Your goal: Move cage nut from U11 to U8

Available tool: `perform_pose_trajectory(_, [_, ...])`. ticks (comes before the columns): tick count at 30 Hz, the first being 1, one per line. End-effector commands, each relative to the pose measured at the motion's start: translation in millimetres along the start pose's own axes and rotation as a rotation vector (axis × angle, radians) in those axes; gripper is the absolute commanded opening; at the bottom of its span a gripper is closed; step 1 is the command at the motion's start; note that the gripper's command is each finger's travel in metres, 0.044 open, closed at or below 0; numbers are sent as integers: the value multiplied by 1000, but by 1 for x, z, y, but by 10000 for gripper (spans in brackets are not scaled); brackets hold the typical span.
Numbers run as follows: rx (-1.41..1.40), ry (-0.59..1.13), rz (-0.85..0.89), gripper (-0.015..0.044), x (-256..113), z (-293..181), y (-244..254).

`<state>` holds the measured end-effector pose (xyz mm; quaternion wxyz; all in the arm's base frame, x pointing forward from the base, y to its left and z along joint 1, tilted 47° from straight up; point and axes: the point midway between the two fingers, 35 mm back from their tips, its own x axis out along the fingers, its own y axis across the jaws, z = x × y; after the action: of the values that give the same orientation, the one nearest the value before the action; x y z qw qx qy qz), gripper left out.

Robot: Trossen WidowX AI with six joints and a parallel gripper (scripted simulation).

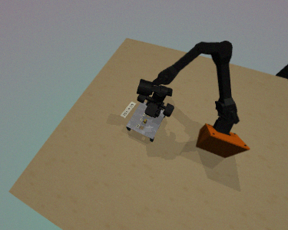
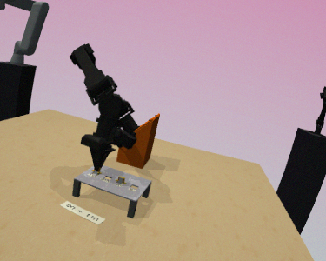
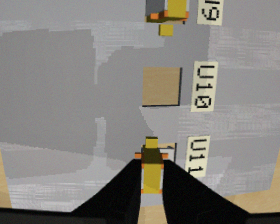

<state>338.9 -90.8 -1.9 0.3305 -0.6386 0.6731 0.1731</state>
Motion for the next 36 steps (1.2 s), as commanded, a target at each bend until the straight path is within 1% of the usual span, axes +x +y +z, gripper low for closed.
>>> perform_pose_trajectory(1, [-3,3,-9,28,-1,-1,1])
perform_pose_trajectory(36, [-4,3,-55,28,-1,-1,3])
